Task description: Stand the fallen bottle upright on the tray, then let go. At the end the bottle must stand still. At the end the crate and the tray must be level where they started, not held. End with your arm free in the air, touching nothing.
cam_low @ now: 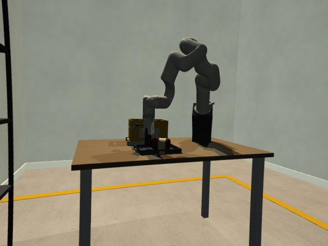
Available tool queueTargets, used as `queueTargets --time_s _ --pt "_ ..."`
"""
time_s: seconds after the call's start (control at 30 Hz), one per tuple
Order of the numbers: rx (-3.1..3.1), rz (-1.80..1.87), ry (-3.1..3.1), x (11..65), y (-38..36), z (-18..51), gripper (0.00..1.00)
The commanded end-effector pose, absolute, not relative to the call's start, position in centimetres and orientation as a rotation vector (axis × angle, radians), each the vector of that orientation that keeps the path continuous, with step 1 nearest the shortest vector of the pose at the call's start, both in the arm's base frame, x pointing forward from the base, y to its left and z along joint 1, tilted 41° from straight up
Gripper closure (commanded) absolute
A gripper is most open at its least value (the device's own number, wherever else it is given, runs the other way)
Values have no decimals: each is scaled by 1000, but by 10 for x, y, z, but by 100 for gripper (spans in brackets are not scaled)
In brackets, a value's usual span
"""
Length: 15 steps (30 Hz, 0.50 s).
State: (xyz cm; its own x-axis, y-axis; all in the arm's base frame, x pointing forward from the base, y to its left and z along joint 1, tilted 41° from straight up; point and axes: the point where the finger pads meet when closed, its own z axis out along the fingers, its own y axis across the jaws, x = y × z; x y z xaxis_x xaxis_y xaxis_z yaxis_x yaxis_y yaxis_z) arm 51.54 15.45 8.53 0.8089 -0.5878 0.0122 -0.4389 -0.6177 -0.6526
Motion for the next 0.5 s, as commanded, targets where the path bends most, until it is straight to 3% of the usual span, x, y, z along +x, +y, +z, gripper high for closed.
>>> queueTargets --time_s 0.0,0.47 --pt "-2333 -299 753 516 154 87 100" --pt "-2333 -299 753 514 152 90 100"
